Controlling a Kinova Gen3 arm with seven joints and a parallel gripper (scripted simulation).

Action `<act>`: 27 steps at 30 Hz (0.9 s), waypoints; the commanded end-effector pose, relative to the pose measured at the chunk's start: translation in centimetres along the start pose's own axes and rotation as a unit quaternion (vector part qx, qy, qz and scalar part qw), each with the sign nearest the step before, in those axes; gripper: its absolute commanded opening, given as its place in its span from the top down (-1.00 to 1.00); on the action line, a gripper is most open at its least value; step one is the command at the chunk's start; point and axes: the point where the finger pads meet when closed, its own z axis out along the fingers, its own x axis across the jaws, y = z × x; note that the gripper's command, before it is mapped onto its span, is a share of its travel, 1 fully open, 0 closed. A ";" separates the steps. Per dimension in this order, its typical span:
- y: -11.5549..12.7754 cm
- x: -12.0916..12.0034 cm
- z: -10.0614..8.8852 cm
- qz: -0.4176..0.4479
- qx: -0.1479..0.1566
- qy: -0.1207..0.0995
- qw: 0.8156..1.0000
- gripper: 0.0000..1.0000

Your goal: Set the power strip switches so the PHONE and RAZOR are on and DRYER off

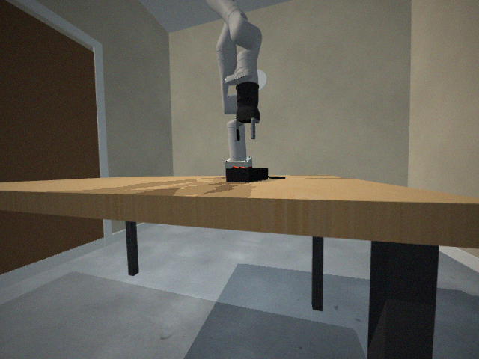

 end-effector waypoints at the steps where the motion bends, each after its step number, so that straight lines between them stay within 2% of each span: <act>1: -0.8 0.0 -1.4 0.004 0.011 -0.005 1.000 -1.00; 6: -0.7 0.0 -3.3 0.004 0.011 -0.005 1.000 -1.00; 11: -0.7 0.0 -4.4 0.004 0.011 -0.005 1.000 -1.00; 27: -0.7 0.0 -4.6 0.004 0.011 -0.005 1.000 -1.00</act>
